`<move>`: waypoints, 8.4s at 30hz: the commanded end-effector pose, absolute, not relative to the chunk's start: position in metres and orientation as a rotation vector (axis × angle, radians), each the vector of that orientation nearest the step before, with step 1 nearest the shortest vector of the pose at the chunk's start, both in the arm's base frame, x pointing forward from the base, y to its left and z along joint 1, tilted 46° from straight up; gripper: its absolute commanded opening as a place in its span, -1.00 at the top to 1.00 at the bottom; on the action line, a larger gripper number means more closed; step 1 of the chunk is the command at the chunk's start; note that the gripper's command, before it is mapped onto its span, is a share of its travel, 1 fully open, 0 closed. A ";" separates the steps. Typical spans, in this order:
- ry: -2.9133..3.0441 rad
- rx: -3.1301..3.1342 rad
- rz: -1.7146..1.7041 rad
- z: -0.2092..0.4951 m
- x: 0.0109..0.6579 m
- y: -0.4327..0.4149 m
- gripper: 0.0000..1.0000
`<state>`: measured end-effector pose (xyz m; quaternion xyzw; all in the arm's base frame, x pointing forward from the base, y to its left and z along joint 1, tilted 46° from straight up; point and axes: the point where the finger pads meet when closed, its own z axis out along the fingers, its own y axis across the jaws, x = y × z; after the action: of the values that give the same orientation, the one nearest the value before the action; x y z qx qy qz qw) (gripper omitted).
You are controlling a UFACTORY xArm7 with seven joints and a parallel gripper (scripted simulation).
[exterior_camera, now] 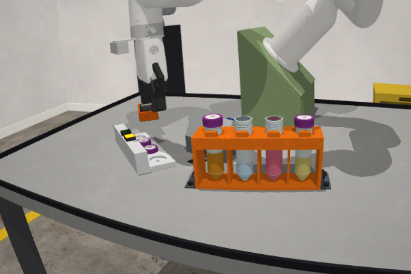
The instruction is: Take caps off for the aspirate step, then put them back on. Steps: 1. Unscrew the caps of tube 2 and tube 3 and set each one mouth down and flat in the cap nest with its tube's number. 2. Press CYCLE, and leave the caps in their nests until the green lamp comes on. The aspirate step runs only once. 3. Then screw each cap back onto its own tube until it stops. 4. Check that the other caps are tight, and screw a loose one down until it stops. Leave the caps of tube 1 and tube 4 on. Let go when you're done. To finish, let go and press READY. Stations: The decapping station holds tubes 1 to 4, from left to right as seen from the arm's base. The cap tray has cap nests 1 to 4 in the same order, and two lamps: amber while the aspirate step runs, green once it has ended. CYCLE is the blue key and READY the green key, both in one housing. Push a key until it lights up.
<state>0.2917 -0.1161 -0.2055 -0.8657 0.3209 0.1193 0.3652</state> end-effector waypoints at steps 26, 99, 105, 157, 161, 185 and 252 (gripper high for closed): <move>0.823 -2.225 0.304 -0.211 0.296 -0.123 -1.00; 0.823 -2.225 0.304 -0.211 0.296 -0.123 -1.00; 0.823 -2.225 0.304 -0.211 0.296 -0.123 -1.00; 0.823 -2.225 0.303 -0.176 0.323 -0.140 0.08; 0.823 -2.225 0.303 -0.164 0.333 -0.145 0.08; 0.823 -2.225 0.303 -0.176 0.353 -0.121 0.08; 0.823 -2.225 0.304 -0.238 0.355 -0.057 1.00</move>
<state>0.3545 -0.0538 -0.2390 -0.8651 0.3193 0.1201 0.3677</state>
